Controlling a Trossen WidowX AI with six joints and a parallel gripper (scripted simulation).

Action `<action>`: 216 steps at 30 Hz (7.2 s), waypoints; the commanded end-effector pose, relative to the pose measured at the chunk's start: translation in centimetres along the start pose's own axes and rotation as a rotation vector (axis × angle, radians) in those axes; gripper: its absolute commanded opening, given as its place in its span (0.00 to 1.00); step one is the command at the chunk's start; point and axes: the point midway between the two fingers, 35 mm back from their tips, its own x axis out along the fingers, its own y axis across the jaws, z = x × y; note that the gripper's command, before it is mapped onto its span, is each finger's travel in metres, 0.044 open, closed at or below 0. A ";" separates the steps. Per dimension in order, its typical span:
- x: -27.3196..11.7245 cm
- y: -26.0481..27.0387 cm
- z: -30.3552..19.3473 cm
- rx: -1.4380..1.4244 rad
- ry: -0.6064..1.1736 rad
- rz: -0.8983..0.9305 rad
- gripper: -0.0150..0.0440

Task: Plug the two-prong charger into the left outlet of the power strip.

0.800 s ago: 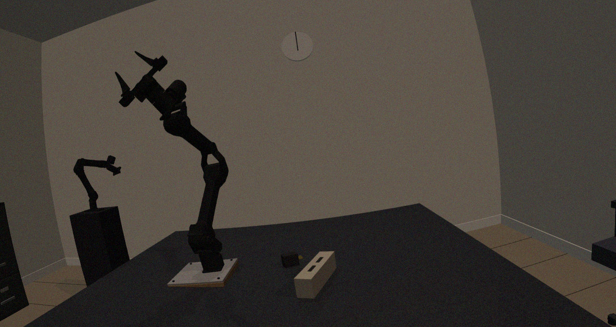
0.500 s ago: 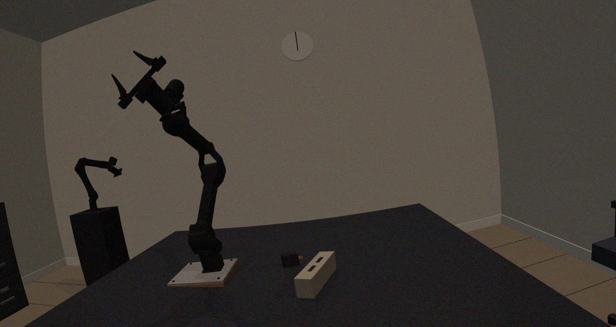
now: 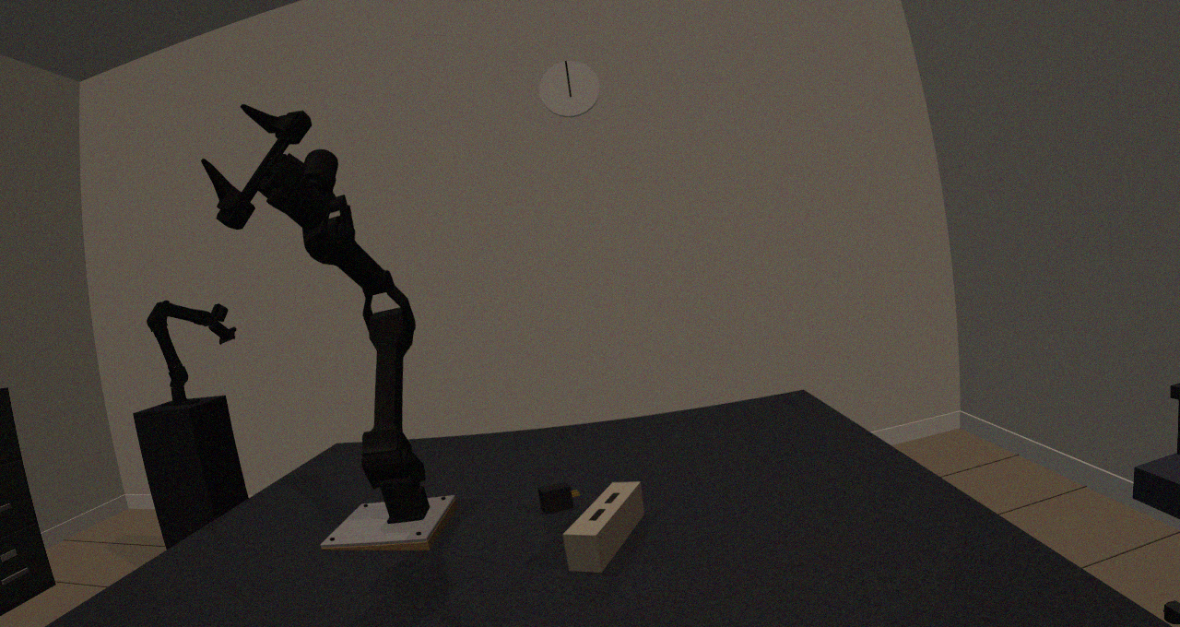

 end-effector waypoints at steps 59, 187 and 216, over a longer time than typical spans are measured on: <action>-18.3 4.9 33.9 0.668 -1.096 0.775 1.00; -64.2 16.7 26.1 -0.319 -1.158 1.831 1.00; -62.7 14.7 25.5 -0.318 -1.159 1.828 0.25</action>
